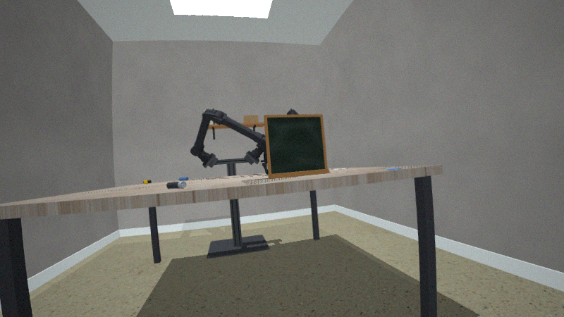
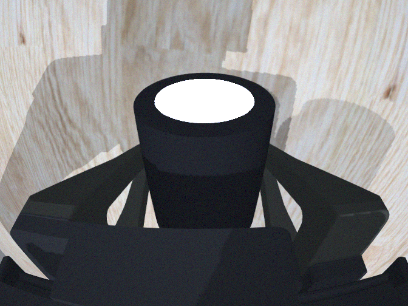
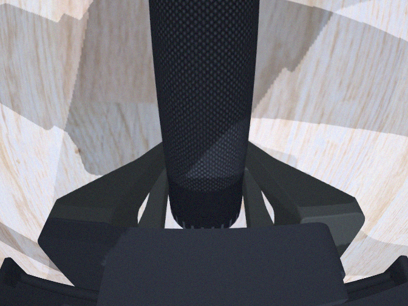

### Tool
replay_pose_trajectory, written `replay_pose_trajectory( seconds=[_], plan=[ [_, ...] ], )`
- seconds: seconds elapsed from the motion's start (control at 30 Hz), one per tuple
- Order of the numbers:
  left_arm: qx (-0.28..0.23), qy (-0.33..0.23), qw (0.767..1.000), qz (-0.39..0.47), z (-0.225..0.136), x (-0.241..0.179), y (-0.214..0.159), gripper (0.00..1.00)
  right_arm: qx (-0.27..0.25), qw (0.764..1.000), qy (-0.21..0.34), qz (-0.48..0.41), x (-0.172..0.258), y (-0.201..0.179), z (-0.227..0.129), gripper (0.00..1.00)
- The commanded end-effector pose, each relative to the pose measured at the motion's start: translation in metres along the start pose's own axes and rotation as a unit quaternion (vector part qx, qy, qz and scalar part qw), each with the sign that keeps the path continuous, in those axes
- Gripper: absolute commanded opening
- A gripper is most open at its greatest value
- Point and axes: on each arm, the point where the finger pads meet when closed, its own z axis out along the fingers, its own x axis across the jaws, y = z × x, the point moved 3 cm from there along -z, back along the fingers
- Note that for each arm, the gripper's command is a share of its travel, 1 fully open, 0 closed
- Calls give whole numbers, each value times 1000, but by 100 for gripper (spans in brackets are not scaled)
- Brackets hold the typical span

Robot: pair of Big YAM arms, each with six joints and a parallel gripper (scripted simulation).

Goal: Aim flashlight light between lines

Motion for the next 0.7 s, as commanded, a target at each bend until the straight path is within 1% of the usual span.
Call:
replay_pose_trajectory(
  seconds=[0.0, 0.03, 0.07, 0.17, 0.2, 0.3, 0.63, 0.67],
  plan=[
    [-7, 2, 1000, 3, 0, -4, 6, 49, 0, 1000, 2, -5, 2, 1, 1, 29],
    [-7, 1, 1000, 3, 0, -4, 6, 49, 0, 1000, 2, -5, 2, 1, 1, 29],
    [-8, -20, 1000, -5, -2, 14, 3, 49, -1, 1000, 2, -5, 2, 1, 1, 29],
    [-7, -12, 1000, -10, -2, 13, 3, 49, 0, 1000, 2, -5, 2, 1, 1, 29],
    [-9, -35, 999, -6, -3, 16, 5, 49, 0, 1000, 2, -5, 2, 1, 1, 29],
    [-9, -58, 998, -6, -3, 17, 5, 49, 0, 1000, 2, -5, 2, 1, 1, 29],
    [-12, -115, 993, -7, -4, 19, 7, 49, 0, 1000, 2, 5, 2, 1, 1, 29],
    [-16, -108, 994, -9, -7, 11, 12, 49, 0, 1000, 2, 5, 2, 1, 1, 29]
  ],
)
